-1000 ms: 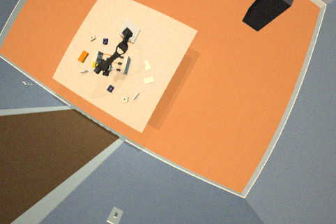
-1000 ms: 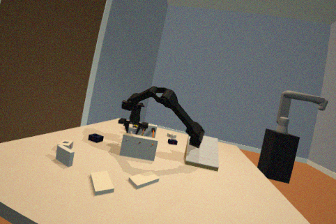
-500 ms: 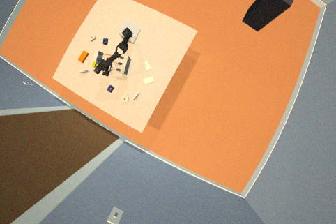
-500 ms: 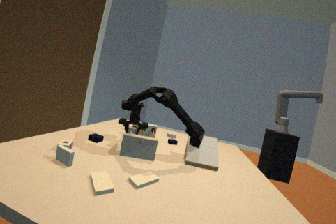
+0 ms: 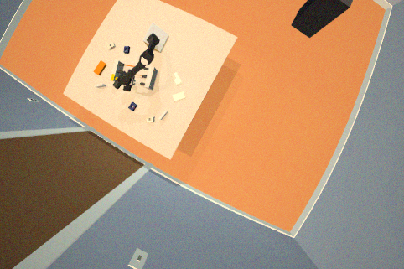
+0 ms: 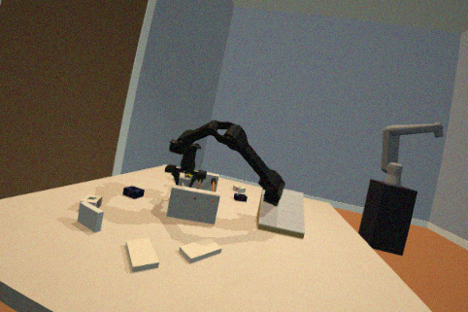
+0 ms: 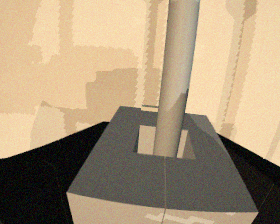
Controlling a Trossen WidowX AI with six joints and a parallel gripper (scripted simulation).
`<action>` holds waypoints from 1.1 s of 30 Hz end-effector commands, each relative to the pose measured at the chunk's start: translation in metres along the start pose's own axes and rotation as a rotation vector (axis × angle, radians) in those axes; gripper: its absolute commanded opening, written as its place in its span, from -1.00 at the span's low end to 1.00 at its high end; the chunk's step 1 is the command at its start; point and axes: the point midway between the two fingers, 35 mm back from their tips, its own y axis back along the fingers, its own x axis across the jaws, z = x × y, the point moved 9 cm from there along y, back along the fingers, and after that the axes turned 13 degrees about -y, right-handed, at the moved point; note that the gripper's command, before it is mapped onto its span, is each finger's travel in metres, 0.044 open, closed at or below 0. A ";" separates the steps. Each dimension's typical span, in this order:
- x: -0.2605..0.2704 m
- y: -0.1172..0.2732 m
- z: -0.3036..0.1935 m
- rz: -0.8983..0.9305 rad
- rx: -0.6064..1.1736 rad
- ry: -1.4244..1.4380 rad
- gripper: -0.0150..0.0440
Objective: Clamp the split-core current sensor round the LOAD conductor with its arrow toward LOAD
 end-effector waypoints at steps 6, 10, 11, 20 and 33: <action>0.000 0.000 0.000 0.000 0.000 -0.001 0.91; 0.000 0.000 0.000 0.000 0.000 -0.001 1.00; 0.000 0.000 0.000 0.000 0.000 -0.001 1.00; 0.004 0.054 0.003 0.004 -0.003 0.002 1.00; -0.001 0.108 0.003 0.007 -0.001 0.005 1.00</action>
